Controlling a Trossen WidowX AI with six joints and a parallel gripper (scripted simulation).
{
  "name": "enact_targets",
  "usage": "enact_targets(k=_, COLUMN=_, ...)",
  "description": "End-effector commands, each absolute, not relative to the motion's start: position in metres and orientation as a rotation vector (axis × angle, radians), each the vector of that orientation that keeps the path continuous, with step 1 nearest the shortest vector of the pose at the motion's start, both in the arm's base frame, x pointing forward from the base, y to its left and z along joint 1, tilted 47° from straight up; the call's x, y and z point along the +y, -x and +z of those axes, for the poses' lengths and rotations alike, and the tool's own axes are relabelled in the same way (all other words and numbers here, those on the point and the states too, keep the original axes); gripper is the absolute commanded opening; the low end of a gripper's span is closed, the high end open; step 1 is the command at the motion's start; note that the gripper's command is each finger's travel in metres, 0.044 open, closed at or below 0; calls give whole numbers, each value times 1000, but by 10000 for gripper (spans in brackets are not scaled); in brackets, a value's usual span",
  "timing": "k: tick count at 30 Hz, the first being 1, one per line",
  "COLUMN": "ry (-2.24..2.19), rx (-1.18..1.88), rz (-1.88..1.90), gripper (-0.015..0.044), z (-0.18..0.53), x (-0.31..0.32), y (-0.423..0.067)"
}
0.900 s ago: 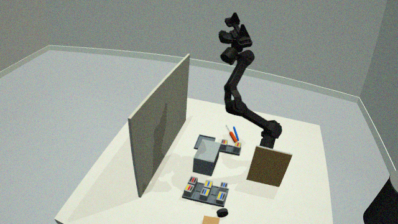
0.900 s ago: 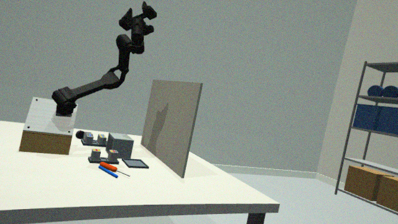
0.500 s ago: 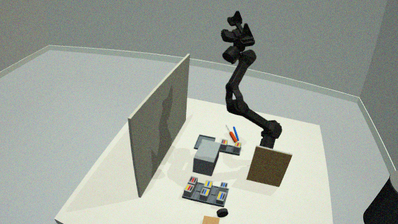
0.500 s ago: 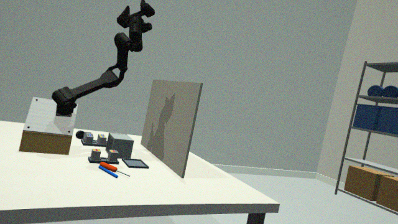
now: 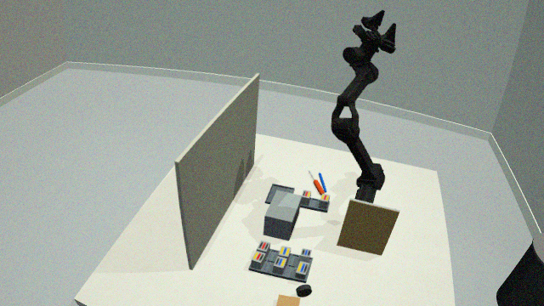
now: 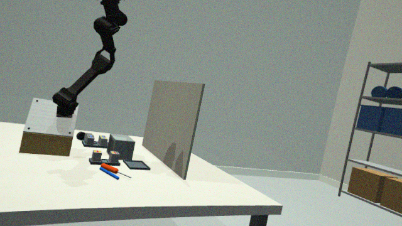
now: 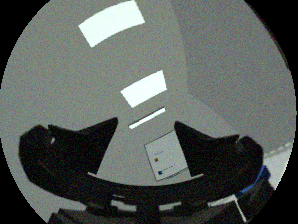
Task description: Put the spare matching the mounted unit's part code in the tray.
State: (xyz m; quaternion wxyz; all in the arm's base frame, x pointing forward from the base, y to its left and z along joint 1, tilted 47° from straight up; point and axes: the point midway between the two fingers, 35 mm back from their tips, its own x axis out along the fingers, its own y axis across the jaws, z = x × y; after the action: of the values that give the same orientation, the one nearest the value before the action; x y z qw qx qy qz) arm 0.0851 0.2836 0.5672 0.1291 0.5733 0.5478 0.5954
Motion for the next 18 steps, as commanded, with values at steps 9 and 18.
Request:
enact_targets(k=9, ry=-1466, rx=1785, rz=2347, gripper=440, z=632, x=165, y=46)
enact_targets(k=18, ry=-1238, rx=1840, rz=2788, gripper=440, z=650, x=42, y=96)
